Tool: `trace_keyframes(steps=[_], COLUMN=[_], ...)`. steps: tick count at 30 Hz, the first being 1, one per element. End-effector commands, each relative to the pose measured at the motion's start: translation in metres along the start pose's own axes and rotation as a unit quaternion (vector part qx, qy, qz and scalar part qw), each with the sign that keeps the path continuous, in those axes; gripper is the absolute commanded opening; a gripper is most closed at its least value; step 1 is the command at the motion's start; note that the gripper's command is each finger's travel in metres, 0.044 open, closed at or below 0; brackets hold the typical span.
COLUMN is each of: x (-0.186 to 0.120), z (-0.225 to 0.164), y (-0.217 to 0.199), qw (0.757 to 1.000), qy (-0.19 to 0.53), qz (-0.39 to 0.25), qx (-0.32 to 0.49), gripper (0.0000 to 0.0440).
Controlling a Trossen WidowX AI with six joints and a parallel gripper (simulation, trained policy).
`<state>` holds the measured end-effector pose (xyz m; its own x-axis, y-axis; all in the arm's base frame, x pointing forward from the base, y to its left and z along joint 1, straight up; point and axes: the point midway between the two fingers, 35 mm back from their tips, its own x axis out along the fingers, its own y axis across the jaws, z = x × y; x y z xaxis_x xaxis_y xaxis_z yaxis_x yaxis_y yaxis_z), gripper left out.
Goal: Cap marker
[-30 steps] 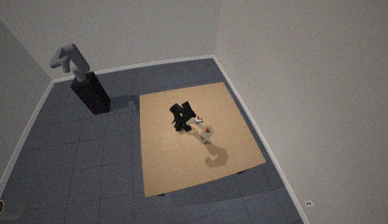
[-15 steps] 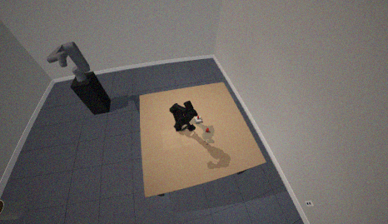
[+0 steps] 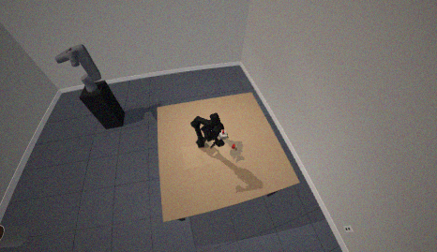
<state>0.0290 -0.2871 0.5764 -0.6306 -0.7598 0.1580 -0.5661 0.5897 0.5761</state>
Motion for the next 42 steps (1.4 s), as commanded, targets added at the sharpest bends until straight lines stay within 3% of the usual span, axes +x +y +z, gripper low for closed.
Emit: trace_keyframes(steps=[1,42], x=[-0.004,-0.067], z=[-0.003,-0.013], y=[-0.007,-0.099], qw=[1.0,0.981], qy=[0.007,0.067], qz=[-0.014,-0.18], qx=[-0.001,-0.041], gripper=[0.0297,0.0306])
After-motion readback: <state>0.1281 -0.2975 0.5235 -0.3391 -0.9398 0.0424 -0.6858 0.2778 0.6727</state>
